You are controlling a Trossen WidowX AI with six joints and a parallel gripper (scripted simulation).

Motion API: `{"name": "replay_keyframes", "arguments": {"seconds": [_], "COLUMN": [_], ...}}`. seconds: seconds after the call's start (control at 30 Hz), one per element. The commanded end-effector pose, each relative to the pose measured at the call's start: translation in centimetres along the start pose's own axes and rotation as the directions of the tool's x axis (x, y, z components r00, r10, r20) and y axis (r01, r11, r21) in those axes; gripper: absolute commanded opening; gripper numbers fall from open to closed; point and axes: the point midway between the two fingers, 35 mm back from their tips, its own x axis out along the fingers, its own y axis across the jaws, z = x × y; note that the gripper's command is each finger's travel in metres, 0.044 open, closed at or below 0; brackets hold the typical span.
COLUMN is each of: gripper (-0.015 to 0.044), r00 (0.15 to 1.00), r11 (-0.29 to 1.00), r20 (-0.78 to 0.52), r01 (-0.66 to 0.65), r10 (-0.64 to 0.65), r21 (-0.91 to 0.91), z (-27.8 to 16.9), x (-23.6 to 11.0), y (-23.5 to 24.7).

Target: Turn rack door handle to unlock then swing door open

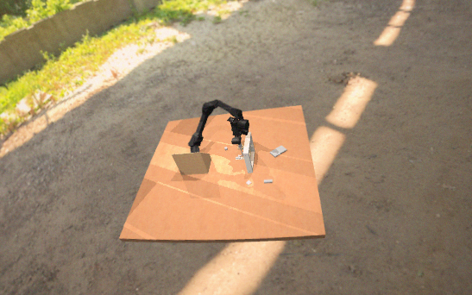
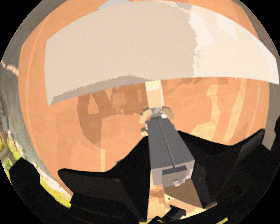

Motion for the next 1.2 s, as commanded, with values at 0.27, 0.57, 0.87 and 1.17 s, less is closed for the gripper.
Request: {"name": "replay_keyframes", "arguments": {"seconds": [0.27, 0.57, 0.87, 1.17], "gripper": [0.0026, 0.0026, 0.0026, 0.0026], "r00": [1.000, 1.000, 1.000, 1.000], "r11": [0.965, 0.758, 0.405, -0.026], "r20": [-0.001, -0.001, -0.001, -0.001], "r01": [0.005, 0.004, 0.001, -0.001], "r10": [-0.006, -0.006, -0.005, -0.005], "r21": [-0.263, -0.652, -0.914, -1.000], "z": [-0.12, -0.12, -0.11, -0.11], "x": [0.00, 0.01, 0.00, -0.01], "y": [-0.01, -0.01, 0.00, 0.01]}}
